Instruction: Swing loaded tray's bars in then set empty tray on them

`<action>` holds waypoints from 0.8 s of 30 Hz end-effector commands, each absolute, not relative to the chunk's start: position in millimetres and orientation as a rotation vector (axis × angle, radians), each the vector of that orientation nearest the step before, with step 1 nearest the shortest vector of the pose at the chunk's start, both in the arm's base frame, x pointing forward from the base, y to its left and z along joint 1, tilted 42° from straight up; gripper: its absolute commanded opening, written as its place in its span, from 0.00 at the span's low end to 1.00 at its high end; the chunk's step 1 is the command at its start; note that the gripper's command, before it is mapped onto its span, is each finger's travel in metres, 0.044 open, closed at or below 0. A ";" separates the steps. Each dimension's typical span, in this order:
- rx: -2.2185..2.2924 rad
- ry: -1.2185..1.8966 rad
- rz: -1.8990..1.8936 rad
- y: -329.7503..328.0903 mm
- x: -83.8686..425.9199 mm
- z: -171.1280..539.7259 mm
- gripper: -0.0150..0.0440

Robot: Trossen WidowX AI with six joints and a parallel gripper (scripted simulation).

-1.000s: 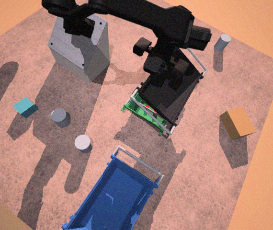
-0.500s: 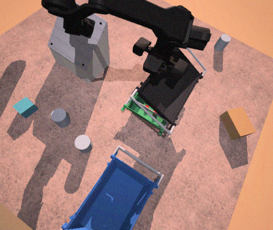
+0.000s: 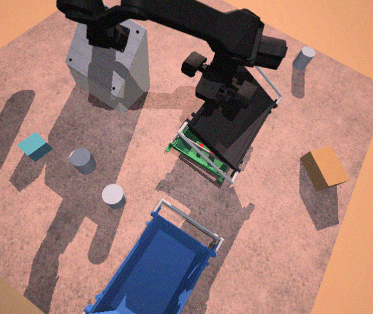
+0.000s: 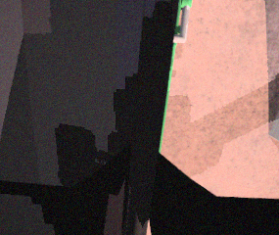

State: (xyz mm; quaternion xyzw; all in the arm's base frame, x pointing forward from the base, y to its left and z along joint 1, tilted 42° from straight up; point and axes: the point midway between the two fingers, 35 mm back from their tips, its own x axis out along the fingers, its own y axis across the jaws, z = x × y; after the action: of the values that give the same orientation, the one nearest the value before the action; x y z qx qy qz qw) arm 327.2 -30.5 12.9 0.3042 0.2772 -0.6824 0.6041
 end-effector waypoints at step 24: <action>0.700 0.634 -1.567 -62.0 320.0 -22.2 0.25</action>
State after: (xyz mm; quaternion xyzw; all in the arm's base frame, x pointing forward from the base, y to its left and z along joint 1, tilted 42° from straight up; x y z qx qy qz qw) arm 320.4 -60.3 -21.2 0.3039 0.2748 -0.6799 0.6082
